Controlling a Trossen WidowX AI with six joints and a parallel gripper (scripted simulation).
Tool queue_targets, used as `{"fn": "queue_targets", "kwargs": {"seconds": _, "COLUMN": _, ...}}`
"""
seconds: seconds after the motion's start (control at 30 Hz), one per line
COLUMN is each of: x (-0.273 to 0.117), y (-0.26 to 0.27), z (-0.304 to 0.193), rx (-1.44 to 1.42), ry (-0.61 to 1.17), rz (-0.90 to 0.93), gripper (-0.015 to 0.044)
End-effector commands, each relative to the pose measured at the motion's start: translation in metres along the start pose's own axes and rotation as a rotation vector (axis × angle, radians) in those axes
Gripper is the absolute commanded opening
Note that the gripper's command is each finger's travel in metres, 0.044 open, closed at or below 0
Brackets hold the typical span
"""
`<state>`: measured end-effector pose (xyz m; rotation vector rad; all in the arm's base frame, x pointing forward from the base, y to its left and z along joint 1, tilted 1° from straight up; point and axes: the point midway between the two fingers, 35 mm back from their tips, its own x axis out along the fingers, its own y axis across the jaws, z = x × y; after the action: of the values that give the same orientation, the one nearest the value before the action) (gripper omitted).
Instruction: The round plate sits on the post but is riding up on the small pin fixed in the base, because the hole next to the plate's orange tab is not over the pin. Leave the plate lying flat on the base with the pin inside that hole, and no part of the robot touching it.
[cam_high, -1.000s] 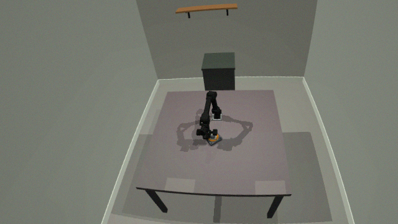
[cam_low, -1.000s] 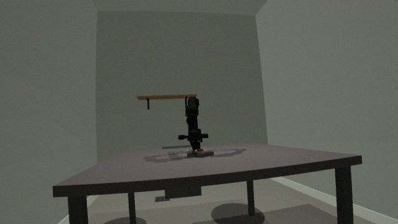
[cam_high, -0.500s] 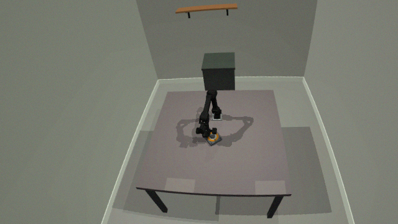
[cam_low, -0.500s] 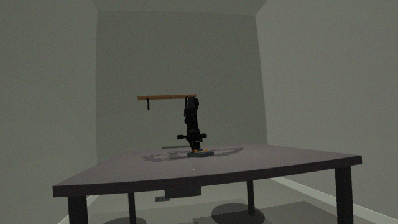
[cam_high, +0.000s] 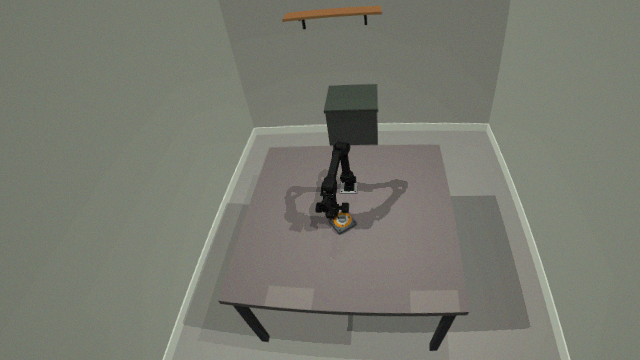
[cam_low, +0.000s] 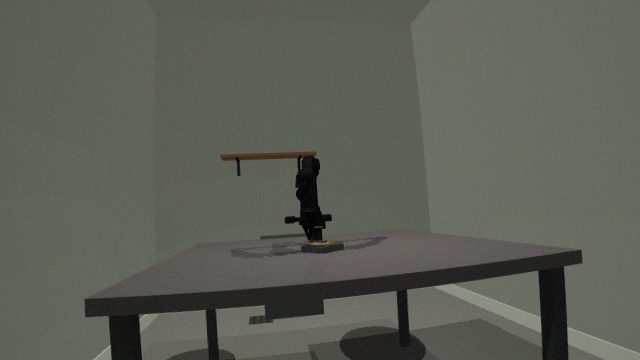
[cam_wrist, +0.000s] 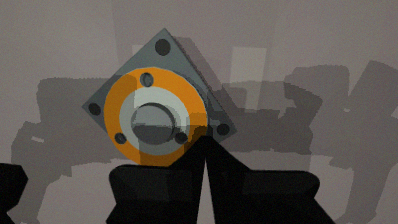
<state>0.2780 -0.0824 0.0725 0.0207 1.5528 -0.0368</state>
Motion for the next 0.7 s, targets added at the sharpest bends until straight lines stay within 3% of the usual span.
{"fn": "queue_targets", "kwargs": {"seconds": 0.0, "x": 0.000, "y": 0.002, "z": -0.008, "rx": -0.005, "ry": 0.005, "rz": 0.002, "gripper": 0.0000}}
{"fn": "queue_targets", "kwargs": {"seconds": 0.67, "x": -0.009, "y": 0.007, "z": -0.017, "rx": -0.005, "ry": 0.006, "rz": 0.003, "gripper": 0.0000}}
